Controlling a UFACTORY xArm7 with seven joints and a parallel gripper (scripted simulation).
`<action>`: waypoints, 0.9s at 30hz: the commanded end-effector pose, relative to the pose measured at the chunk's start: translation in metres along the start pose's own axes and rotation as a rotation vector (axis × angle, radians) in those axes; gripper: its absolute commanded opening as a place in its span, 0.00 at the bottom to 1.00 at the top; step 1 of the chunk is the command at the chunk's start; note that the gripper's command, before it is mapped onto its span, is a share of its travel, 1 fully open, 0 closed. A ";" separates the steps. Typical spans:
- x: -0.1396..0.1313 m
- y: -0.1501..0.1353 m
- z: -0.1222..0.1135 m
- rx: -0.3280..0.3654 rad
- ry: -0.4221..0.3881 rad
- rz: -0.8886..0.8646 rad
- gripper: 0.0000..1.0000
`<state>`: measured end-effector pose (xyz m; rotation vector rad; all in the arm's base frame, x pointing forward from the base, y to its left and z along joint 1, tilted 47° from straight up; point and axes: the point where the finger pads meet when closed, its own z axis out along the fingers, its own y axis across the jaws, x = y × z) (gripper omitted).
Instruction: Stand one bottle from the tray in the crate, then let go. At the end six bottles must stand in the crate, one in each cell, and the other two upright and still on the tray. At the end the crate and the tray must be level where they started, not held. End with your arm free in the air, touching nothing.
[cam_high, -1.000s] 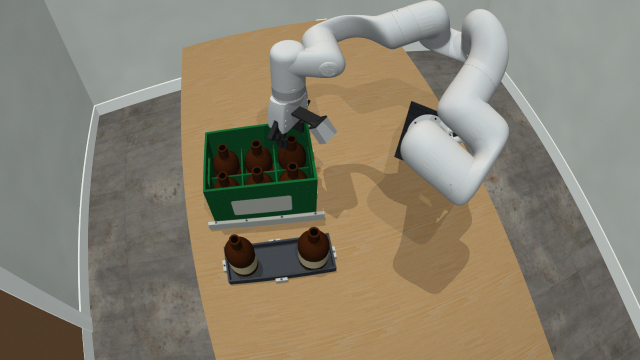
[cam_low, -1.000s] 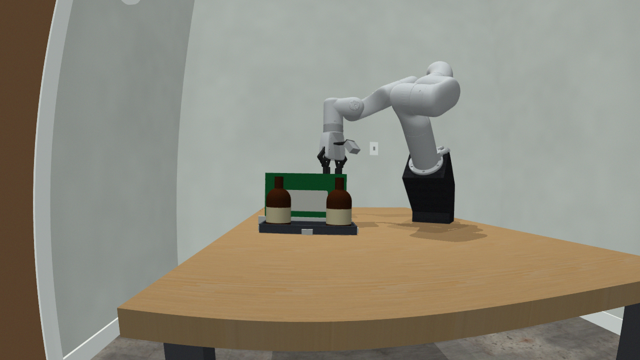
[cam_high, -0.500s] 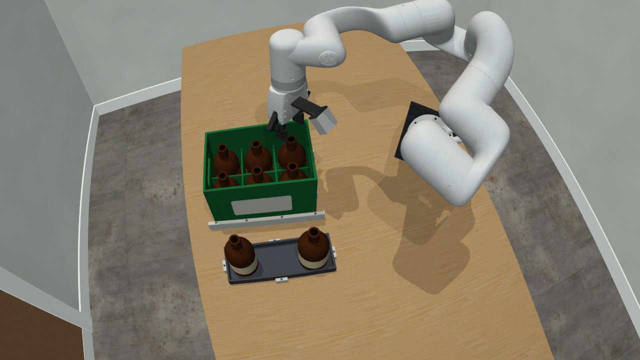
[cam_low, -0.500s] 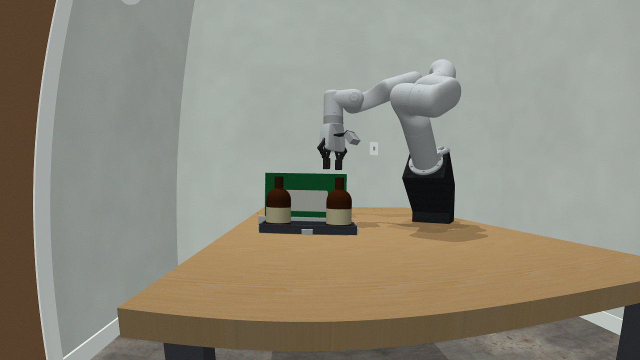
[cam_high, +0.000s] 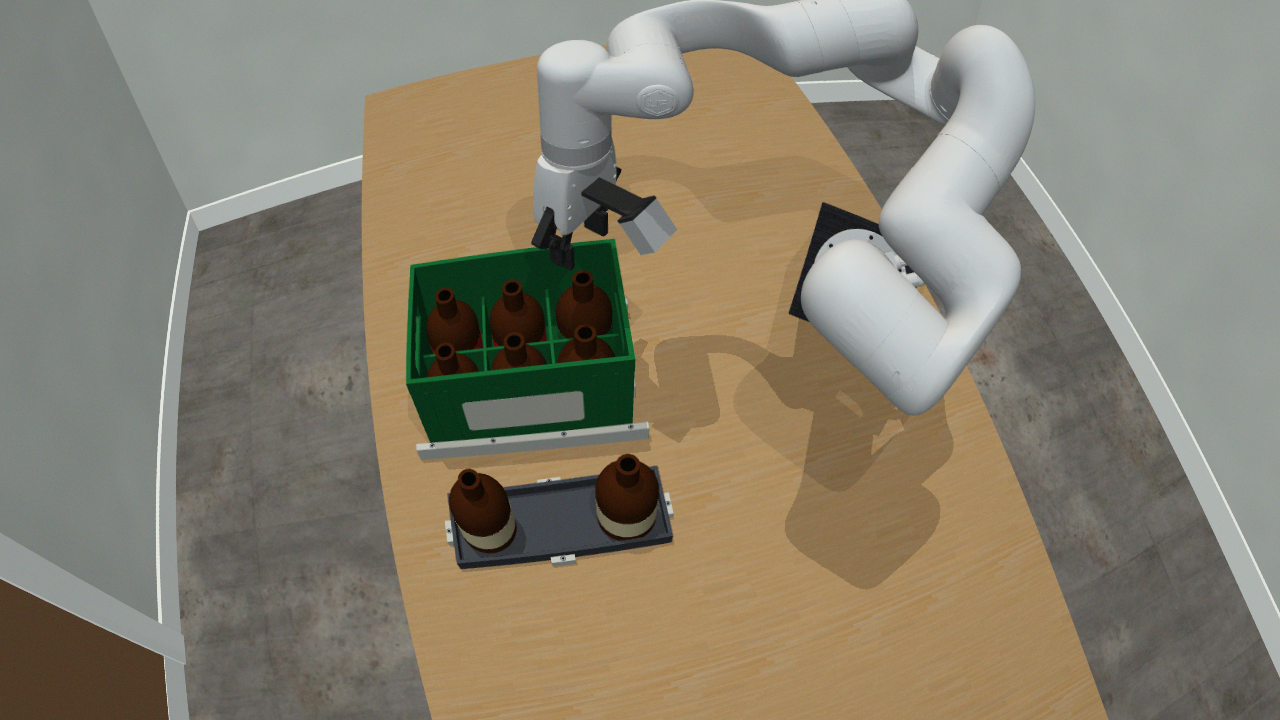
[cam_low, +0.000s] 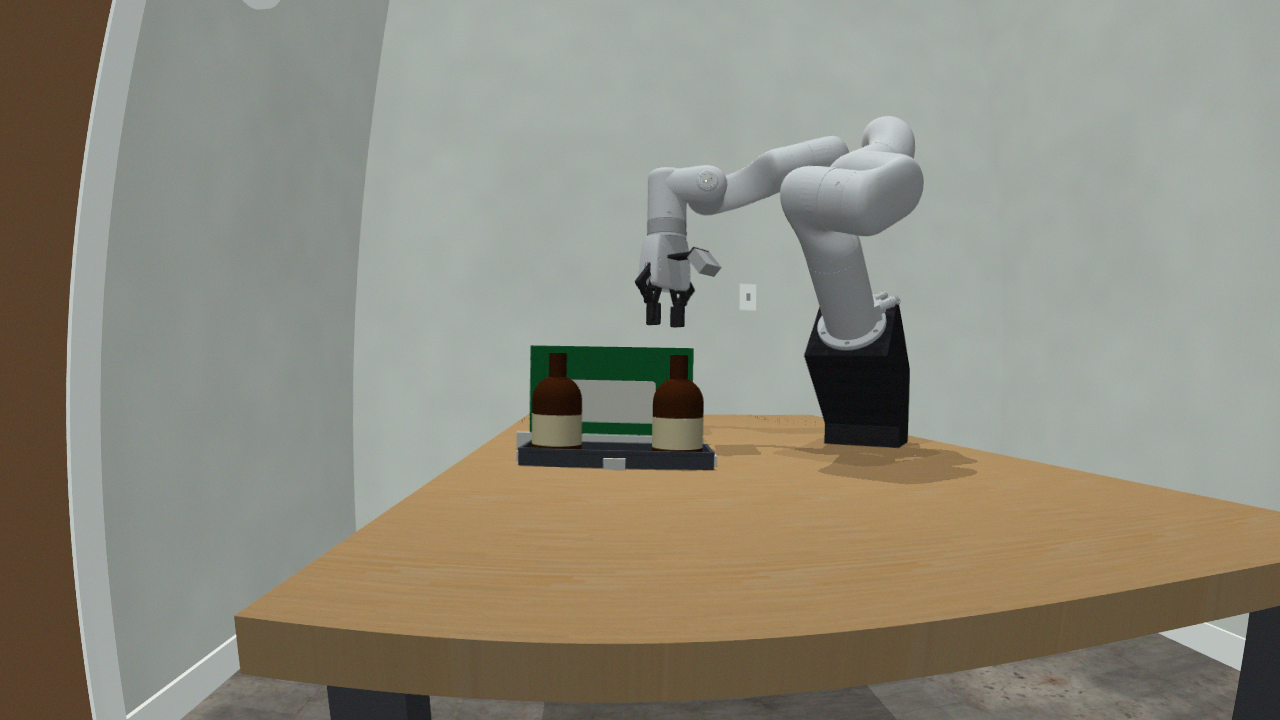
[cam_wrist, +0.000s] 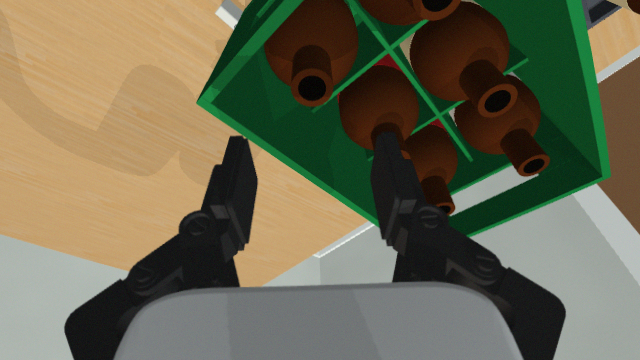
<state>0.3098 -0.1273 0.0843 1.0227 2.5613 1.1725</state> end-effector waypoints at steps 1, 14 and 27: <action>-0.001 0.000 -0.004 0.001 -0.003 0.000 0.65; -0.001 0.000 -0.006 0.001 -0.003 0.000 0.00; -0.001 0.000 -0.006 0.001 -0.003 0.000 0.00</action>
